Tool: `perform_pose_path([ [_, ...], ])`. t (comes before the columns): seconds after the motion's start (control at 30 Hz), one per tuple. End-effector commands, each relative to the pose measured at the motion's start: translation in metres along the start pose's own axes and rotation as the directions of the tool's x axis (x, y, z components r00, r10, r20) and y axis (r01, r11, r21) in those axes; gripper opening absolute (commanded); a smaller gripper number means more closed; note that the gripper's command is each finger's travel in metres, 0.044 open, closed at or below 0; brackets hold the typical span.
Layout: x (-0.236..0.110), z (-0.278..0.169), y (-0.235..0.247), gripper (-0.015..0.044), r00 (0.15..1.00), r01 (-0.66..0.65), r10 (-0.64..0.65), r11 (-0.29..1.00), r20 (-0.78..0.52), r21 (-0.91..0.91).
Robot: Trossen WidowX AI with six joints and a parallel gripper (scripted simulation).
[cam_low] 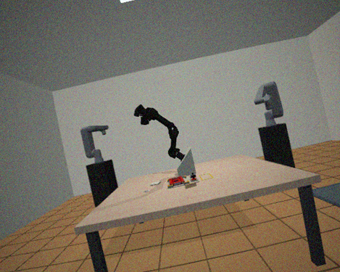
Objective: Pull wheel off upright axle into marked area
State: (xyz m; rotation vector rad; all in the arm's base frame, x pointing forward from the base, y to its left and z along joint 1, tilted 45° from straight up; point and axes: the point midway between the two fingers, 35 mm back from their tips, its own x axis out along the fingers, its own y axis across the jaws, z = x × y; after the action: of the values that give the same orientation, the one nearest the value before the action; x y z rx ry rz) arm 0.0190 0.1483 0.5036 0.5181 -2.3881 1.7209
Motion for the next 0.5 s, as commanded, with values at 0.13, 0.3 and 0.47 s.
perform_pose_path([
  [0.13, 0.04, 0.019, -0.001, 0.03, 0.991, -0.026, 0.014, 0.996, 0.133, 0.085],
  [0.3, 0.088, 0.057, -0.006, 0.03, 0.947, -0.092, 0.029, 0.979, 0.319, 0.184],
  [0.47, 0.123, 0.107, -0.016, 0.03, 0.875, -0.14, 0.024, 0.969, 0.484, 0.204],
])
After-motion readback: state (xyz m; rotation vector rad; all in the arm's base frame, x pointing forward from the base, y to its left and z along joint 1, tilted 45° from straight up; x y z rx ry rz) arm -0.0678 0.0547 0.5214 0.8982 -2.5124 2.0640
